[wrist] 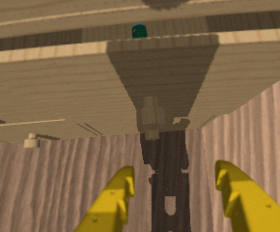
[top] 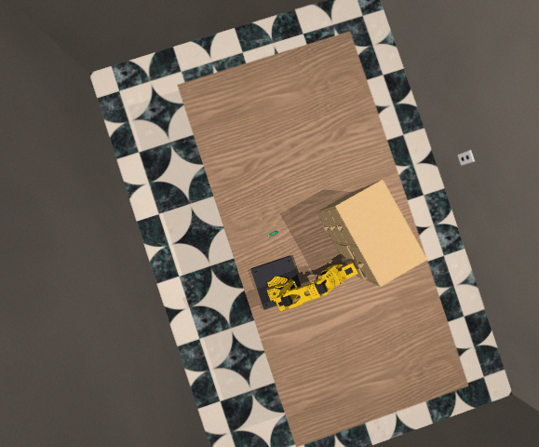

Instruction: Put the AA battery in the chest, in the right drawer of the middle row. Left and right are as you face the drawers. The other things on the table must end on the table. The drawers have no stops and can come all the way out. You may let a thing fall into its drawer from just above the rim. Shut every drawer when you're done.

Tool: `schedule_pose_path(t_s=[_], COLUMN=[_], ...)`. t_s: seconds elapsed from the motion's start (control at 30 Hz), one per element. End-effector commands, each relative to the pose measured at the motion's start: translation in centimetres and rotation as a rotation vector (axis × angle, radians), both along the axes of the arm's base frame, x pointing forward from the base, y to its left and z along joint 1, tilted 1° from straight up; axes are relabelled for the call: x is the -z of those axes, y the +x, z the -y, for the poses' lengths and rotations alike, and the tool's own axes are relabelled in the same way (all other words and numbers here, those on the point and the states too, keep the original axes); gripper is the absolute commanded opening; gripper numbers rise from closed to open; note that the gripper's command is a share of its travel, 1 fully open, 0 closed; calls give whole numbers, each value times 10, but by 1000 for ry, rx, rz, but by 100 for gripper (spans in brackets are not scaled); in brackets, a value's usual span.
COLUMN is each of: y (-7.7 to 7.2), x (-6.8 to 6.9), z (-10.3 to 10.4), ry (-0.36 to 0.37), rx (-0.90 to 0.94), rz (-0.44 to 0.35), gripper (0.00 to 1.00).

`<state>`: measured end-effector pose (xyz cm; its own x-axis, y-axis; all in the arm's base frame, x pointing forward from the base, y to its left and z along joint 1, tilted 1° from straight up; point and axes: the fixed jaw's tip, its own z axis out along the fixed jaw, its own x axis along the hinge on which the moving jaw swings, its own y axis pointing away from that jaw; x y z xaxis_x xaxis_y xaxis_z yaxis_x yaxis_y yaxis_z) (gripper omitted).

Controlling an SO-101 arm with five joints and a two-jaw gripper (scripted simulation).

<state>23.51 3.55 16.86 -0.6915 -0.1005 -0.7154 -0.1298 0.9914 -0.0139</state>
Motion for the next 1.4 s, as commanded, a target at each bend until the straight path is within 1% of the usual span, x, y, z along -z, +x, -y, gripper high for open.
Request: schedule_pose_path(t_s=[0.0, 0.17, 0.37, 0.43, 0.6, 1.0, 1.2, 1.37], y=[-9, -21, -34, -34, -44, -44, -23, -9], x=[-11, -20, -27, -27, -31, -31, -14, 2], z=[0, 0, 0, 0, 0, 0, -3, -6], ry=[10, 30, 55, 55, 77, 77, 76, 74], rx=[-6, -8, -10, -10, -13, -13, -15, -16], rz=[82, 186, 311, 311, 411, 411, 411, 411], gripper=[21, 21, 21, 21, 21, 21, 21, 21])
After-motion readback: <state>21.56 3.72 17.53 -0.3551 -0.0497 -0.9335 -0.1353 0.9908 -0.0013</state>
